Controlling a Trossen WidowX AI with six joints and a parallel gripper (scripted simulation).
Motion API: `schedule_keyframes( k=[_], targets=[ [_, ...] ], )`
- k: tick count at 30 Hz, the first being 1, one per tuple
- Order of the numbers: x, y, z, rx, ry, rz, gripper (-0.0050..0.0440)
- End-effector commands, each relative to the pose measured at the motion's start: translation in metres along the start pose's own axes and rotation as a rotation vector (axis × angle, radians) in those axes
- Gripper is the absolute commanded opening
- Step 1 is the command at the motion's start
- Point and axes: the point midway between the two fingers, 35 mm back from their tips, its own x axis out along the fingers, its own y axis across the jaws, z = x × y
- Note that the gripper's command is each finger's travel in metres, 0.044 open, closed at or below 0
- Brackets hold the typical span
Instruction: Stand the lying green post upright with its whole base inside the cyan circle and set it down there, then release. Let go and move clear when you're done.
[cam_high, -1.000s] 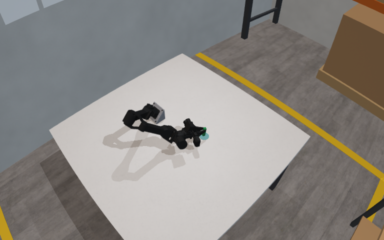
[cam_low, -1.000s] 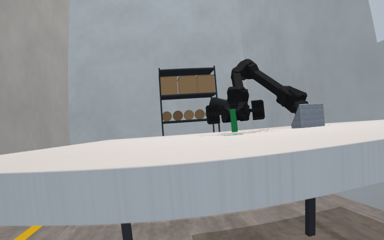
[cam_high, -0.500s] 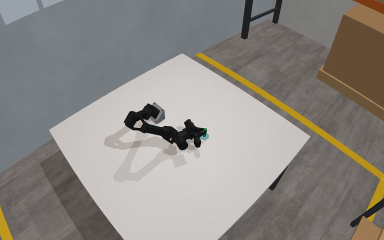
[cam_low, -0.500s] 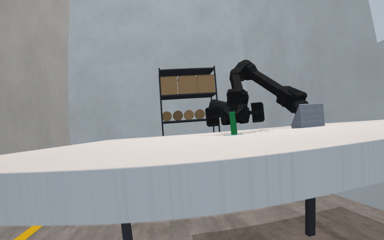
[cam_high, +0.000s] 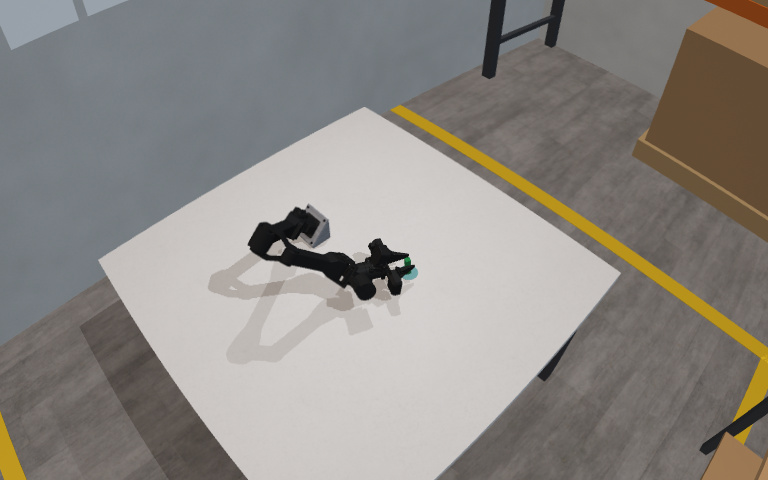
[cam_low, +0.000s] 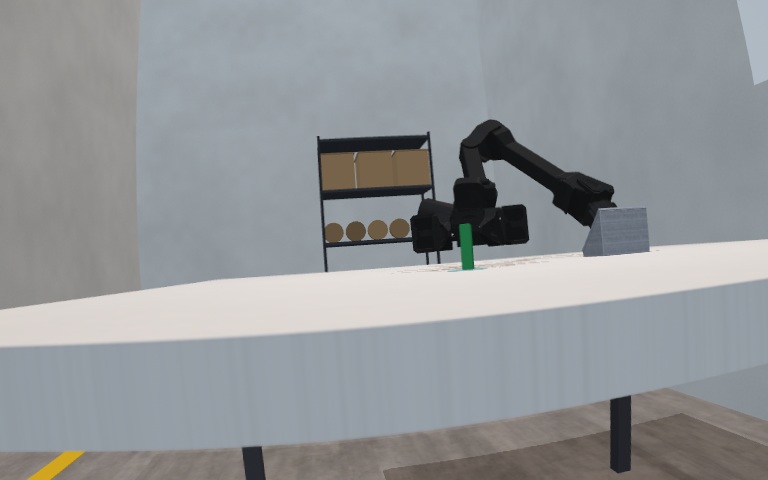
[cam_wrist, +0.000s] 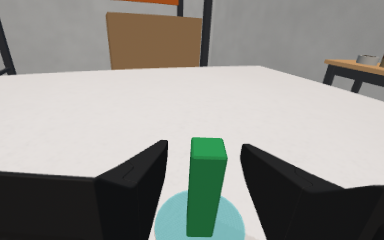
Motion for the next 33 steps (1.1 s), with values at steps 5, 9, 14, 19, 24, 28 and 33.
schedule_keyframes(
  k=[5,9,14,19,24,28,33],
  targets=[
    [-0.001,-0.004,0.003,-0.015,-0.009,-0.009,0.0359],
    [-0.001,-0.004,0.003,-0.015,-0.009,-0.009,0.0400],
    [-0.002,-0.010,0.010,-0.022,-0.014,-0.019,0.0400],
    [-0.006,-0.012,0.037,-0.019,-0.010,-0.020,0.0400],
    [-0.012,-0.011,0.066,-0.015,-0.014,-0.021,0.0400],
    [-0.019,-0.008,0.092,-0.025,-0.021,-0.022,0.0400],
    [-0.021,-0.008,0.099,-0.028,-0.023,-0.024,0.0400]
  ],
)
